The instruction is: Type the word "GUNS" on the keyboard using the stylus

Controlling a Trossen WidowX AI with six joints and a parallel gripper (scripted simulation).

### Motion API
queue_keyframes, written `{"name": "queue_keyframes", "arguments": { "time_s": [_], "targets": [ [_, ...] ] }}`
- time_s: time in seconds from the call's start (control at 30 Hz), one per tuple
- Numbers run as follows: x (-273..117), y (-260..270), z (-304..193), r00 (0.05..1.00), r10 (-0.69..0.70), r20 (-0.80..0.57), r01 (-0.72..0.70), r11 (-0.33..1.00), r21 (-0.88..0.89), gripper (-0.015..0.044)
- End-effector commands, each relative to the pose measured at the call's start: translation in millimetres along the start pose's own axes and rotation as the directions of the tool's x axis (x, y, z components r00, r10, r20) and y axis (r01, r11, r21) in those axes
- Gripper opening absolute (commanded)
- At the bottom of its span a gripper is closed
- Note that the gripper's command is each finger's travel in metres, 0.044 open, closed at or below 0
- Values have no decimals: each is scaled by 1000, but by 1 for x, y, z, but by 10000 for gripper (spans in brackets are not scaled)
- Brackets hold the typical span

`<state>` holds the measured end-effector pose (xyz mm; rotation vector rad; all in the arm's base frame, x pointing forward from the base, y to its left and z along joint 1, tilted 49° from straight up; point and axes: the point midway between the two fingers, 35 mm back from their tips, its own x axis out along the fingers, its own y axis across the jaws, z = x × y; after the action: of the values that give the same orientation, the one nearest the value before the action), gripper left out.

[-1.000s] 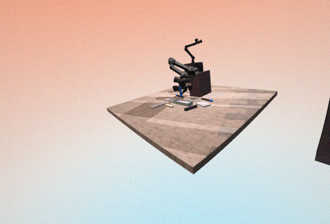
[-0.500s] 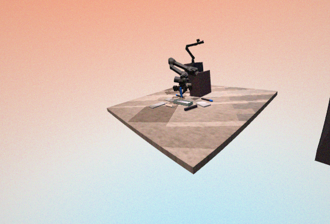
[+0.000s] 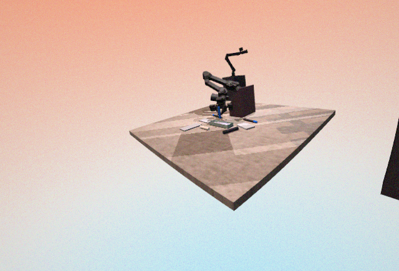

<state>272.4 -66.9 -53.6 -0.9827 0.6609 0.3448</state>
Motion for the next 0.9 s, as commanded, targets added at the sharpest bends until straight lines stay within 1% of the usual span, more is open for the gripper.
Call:
{"name": "queue_keyframes", "arguments": {
  "time_s": [0.0, 0.87],
  "targets": [
    [2, -2, -1, 1000, -4, 7, 4, 1000, -5, 81],
    [6, -2, -7, 1000, -4, 7, 4, 1000, -5, 81]
  ]
}}
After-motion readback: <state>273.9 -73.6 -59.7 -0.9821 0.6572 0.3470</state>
